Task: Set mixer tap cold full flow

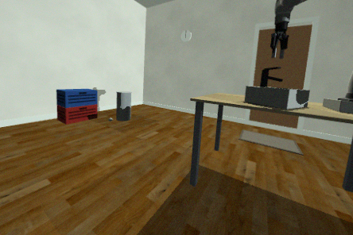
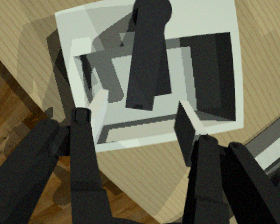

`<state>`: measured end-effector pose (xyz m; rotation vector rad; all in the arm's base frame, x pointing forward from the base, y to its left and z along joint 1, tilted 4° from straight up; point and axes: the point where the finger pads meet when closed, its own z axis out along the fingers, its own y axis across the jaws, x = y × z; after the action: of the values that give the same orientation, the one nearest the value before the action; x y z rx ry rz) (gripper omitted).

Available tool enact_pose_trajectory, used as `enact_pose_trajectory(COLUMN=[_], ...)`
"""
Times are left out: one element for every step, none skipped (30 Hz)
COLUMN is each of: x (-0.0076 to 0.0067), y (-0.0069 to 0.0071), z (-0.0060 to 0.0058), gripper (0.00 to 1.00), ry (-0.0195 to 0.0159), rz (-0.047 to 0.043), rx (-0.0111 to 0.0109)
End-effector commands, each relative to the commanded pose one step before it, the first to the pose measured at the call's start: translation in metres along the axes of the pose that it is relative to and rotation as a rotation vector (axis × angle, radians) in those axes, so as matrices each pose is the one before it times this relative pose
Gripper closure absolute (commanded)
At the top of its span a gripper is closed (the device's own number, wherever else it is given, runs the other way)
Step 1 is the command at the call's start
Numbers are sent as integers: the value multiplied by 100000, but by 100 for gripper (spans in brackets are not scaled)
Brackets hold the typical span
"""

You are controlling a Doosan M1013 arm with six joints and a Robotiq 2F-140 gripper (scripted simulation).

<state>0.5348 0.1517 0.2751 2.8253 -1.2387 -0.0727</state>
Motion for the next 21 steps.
enact_pose_trajectory(x=[-248, 0, 0, 0, 0, 0, 0, 0, 0, 0, 0, 0, 1, 0, 0, 1, 1, 0, 1, 1, 0], y=[-15, 0, 0, 1, 0, 0, 1, 0, 0, 1, 1, 1, 0, 1, 1, 1, 1, 1, 1, 1, 1], z=[154, 60, 70, 79, 0, 0, 88, 92, 100, 108, 116, 124, 131, 138, 144, 149, 154, 158, 162, 165, 167], gripper=[58, 58, 58, 58, 58, 58, 58, 58, 58, 58, 58, 58, 58, 58, 58, 58, 58, 58, 58, 58, 58], ry=[-28, 0, 0, 0, 0, 0, 0, 0, 0, 0, 0, 0, 0, 0, 0, 0, 0, 0, 0, 0, 0], rz=[-672, 14, 16, 18, 0, 0, 19, 0, 0, 0, 0, 0, 0, 0, 0, 0, 0, 0, 0, 0, 0], rx=[313, -10, -11, -13, 0, 0, -13, 0, 0, 0, 0, 0, 0, 0, 0, 0, 0, 0, 0, 0, 0])
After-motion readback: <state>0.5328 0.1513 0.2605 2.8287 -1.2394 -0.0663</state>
